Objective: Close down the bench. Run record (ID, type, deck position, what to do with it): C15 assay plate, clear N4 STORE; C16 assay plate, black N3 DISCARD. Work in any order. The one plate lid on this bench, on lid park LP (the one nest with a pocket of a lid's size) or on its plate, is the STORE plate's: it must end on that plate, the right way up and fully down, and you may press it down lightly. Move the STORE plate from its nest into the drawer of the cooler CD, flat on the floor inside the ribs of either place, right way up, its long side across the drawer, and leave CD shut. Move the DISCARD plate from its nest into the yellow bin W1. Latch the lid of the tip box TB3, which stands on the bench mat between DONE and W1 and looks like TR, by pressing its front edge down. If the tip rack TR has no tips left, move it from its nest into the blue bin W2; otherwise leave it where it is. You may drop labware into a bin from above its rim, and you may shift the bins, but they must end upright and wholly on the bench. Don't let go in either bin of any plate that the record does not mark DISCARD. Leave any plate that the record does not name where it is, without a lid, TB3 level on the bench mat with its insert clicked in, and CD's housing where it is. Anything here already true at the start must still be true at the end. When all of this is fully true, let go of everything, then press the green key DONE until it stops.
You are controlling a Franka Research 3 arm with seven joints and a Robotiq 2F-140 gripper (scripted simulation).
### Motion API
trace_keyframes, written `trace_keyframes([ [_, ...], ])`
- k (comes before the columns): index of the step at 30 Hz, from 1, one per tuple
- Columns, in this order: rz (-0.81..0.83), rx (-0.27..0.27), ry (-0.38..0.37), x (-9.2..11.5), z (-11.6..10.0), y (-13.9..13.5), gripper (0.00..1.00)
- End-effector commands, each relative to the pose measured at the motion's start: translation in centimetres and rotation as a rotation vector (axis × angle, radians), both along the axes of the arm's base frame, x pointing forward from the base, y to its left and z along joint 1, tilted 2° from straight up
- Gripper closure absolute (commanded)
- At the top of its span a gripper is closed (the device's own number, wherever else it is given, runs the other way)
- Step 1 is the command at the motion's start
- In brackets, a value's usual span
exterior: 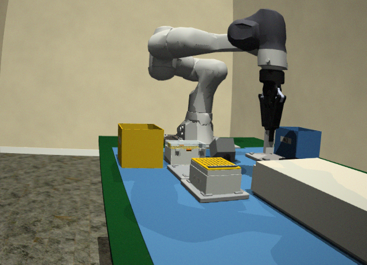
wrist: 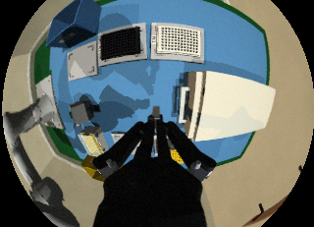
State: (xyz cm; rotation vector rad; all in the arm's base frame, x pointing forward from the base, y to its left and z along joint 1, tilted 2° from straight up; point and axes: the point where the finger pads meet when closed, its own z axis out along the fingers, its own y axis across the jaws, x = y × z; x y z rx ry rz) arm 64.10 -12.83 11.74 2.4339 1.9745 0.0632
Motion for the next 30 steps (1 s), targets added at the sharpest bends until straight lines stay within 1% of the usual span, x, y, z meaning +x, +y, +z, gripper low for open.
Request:
trace_keyframes([
  [1,0.001,0.001,0.005,-0.1,0.6,0.1,1.00],
  [26,0.001,0.001,0.005,-0.2,3.6,0.0,1.00],
  [30,0.001,0.001,0.005,-0.2,3.7,0.0,1.00],
])
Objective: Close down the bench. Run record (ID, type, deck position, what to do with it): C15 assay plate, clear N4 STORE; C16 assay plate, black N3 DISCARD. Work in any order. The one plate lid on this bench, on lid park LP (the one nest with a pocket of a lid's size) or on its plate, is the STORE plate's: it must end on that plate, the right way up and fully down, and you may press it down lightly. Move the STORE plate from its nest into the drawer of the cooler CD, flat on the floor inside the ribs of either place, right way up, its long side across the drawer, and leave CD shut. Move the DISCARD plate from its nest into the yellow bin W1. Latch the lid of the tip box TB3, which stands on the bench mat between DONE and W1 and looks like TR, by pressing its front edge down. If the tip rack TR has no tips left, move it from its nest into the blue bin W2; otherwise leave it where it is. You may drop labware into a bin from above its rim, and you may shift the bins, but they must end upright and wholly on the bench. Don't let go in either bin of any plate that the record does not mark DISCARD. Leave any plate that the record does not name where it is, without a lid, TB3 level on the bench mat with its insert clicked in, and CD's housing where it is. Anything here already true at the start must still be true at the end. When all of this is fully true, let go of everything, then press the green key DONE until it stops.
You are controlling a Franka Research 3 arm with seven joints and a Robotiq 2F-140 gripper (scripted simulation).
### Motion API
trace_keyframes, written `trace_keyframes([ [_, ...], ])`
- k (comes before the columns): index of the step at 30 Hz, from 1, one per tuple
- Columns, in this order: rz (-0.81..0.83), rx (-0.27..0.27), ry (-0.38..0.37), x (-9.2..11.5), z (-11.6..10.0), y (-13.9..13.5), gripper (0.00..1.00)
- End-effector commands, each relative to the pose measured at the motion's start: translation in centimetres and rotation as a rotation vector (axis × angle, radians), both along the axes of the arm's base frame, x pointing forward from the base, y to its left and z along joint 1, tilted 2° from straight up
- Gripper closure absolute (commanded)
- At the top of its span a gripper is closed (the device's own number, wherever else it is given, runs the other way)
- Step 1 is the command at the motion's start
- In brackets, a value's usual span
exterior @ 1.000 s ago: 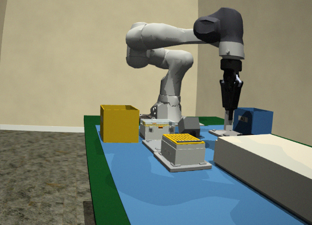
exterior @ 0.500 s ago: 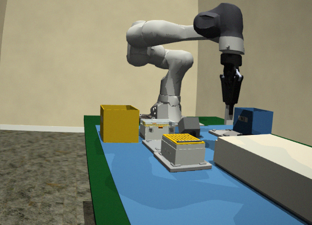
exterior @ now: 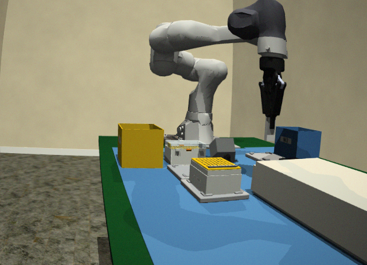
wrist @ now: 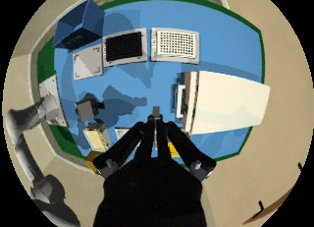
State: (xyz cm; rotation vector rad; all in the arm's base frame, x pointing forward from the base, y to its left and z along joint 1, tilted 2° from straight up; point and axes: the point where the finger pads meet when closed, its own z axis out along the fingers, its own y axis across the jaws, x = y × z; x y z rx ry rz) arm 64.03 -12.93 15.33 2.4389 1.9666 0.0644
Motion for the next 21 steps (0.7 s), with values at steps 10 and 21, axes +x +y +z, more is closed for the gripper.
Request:
trace_keyframes([
  [10,-0.093,0.005,0.008,-0.5,0.2,1.2,0.34],
  [21,-0.393,0.015,0.014,-1.7,0.5,4.6,0.34],
])
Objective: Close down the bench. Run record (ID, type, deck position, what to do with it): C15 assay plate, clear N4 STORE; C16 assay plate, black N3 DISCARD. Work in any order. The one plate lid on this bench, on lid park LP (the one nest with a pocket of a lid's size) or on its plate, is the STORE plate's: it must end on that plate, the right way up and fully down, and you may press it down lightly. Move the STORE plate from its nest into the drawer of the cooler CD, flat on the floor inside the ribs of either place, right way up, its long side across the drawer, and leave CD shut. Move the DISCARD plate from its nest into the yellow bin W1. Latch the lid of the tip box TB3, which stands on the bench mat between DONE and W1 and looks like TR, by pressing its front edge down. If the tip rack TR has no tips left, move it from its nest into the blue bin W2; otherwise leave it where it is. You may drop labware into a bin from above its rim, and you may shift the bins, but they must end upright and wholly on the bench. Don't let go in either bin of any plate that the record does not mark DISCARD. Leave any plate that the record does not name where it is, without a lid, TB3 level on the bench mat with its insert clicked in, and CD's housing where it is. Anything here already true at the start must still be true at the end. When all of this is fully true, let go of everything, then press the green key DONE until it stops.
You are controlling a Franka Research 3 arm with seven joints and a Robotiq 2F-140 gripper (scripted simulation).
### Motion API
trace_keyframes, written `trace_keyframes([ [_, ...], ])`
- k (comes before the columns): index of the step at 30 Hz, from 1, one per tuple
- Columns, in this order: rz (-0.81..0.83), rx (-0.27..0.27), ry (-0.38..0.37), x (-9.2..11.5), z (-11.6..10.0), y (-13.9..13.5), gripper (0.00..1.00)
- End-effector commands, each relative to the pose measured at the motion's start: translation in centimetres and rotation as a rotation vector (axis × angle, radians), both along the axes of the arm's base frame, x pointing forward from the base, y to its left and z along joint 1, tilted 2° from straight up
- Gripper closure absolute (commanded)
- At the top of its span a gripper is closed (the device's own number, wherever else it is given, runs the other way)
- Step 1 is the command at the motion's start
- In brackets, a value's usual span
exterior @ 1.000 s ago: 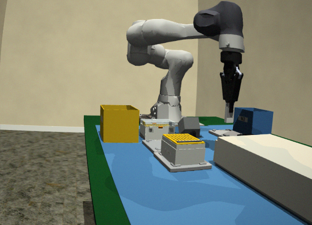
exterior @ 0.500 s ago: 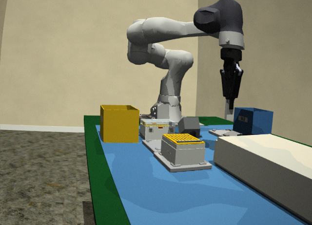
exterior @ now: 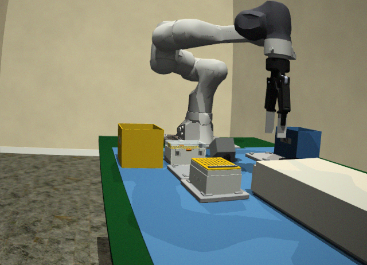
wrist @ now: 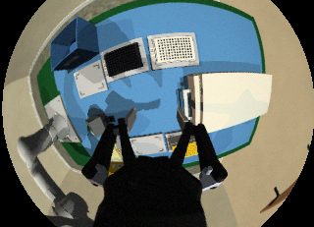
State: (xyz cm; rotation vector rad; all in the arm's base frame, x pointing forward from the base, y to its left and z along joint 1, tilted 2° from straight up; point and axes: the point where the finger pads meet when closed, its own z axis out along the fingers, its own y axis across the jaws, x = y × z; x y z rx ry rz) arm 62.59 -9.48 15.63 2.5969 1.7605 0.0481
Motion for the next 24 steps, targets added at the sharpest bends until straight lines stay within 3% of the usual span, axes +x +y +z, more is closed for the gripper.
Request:
trace_keyframes([
  [1,-0.260,0.015,0.002,-0.3,0.2,1.6,0.34],
  [24,-0.815,0.025,0.011,-3.0,1.0,9.5,0.34],
])
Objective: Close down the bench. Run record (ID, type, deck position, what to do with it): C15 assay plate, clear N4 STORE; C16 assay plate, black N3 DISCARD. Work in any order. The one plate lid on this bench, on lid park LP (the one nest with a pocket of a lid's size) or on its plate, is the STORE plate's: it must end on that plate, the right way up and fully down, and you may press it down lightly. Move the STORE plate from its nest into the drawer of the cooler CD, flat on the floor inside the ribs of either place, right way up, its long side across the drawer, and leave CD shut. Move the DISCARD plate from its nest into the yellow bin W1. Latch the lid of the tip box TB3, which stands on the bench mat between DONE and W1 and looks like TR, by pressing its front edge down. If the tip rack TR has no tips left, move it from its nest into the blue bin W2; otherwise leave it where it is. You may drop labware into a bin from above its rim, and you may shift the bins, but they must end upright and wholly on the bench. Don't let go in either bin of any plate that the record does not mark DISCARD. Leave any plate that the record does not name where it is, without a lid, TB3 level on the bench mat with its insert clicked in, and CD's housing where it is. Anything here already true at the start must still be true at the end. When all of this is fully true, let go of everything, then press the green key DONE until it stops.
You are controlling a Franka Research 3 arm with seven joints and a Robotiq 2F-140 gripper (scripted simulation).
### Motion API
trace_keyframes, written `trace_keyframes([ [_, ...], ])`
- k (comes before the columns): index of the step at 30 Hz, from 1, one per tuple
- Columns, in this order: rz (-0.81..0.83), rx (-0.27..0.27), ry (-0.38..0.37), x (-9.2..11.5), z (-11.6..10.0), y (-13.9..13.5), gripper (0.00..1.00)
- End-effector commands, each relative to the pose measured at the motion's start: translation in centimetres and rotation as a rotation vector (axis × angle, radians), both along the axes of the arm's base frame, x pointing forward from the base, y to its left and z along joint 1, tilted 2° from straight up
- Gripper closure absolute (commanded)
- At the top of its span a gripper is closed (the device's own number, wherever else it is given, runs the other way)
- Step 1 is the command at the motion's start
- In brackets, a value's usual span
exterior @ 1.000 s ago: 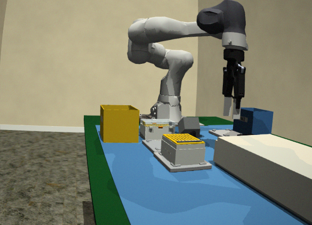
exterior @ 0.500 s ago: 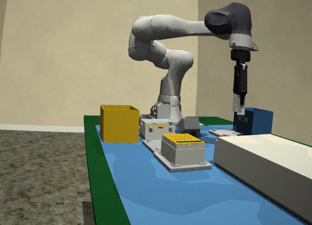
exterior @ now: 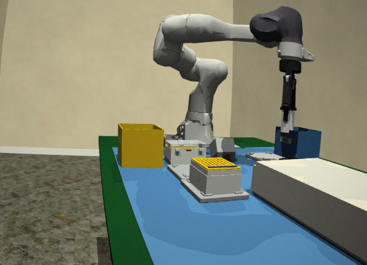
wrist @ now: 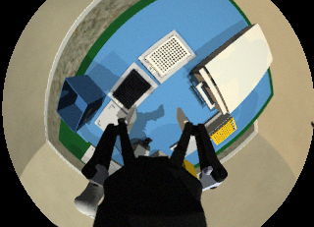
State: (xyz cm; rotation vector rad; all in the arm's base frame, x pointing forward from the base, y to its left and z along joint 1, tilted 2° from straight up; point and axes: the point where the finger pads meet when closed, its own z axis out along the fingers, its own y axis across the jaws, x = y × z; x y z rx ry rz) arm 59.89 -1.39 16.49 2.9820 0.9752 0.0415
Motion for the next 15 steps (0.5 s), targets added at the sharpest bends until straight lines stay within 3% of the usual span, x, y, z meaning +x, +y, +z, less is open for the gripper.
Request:
trace_keyframes([
  [1,-0.279,0.018,0.001,-0.4,0.1,1.8,0.34],
  [15,-0.614,0.024,0.005,-1.9,0.5,6.3,0.34],
])
